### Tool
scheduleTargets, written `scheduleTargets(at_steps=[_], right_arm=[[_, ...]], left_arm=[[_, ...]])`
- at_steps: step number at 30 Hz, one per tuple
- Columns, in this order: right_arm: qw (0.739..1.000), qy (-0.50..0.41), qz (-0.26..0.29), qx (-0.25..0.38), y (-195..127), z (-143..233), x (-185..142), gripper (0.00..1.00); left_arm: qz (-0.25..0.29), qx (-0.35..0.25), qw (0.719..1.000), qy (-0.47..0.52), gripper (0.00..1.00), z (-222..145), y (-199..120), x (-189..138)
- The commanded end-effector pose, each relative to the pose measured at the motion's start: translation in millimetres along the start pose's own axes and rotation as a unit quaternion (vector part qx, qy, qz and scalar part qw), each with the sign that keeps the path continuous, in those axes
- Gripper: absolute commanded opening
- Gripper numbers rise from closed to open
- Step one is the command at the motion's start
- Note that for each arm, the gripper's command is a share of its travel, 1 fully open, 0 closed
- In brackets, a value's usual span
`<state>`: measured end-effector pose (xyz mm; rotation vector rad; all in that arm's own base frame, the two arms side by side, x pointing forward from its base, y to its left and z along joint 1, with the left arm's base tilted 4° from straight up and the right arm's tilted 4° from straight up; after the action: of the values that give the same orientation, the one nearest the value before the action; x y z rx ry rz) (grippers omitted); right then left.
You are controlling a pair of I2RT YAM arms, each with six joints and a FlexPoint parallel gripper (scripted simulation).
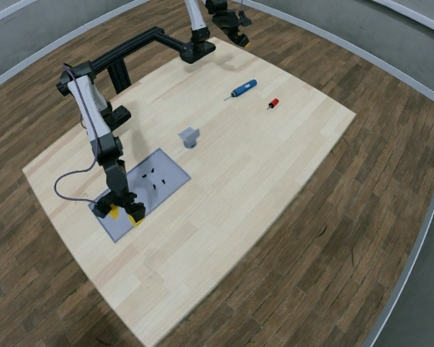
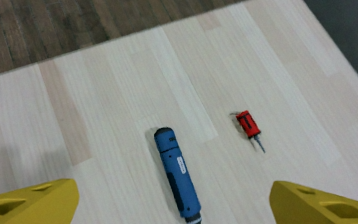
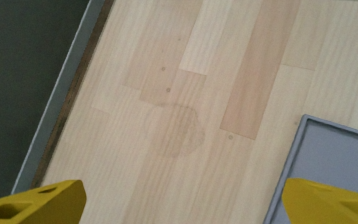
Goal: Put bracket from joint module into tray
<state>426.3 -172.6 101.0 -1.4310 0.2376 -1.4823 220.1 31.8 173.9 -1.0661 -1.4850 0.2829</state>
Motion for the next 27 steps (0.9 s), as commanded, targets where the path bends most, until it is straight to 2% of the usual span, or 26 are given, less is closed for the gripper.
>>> scheduleTargets(at_steps=[1,4,10,16,18,27], right_arm=[[0.999,-0.024,-0.013,0.037,-14.1,11.1,3.9,1.0],[0.997,-0.051,-0.009,0.05,-21.2,10.4,-6.4,1.0],[0.989,-0.122,0.006,0.081,-41.9,5.9,-37.5,1.0],[0.974,-0.195,0.021,0.112,-62.6,1.6,-68.6,1.0],[0.974,-0.195,0.021,0.112,-62.6,1.6,-68.6,1.0],[0.928,-0.331,0.061,0.161,-101.1,-10.8,-130.4,1.0]], left_arm=[[0.059,-0.047,0.995,0.061,1.0,-21.5,-5.3,-4.4],[0.099,-0.071,0.985,0.124,1.0,-29.4,-6.5,-15.3],[0.171,-0.138,0.942,0.253,1.0,-46.4,-12.0,-37.2],[0.22,-0.215,0.881,0.359,1.0,-60.9,-21.7,-56.2],[0.22,-0.215,0.881,0.359,1.0,-60.9,-21.7,-56.2],[0.256,-0.365,0.743,0.499,1.0,-82.5,-43.2,-81.3]])
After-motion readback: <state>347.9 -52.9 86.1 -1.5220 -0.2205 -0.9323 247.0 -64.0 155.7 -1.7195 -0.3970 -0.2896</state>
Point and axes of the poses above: on each arm, the point where the finger pads meet when closed, its own y axis out along the fingers, its own z axis across the jaws, x = y × z, the point moved 4 cm from there along -y, back along the fingers, and after that the axes turned 7 degrees about -y, right-handed, at the moved point
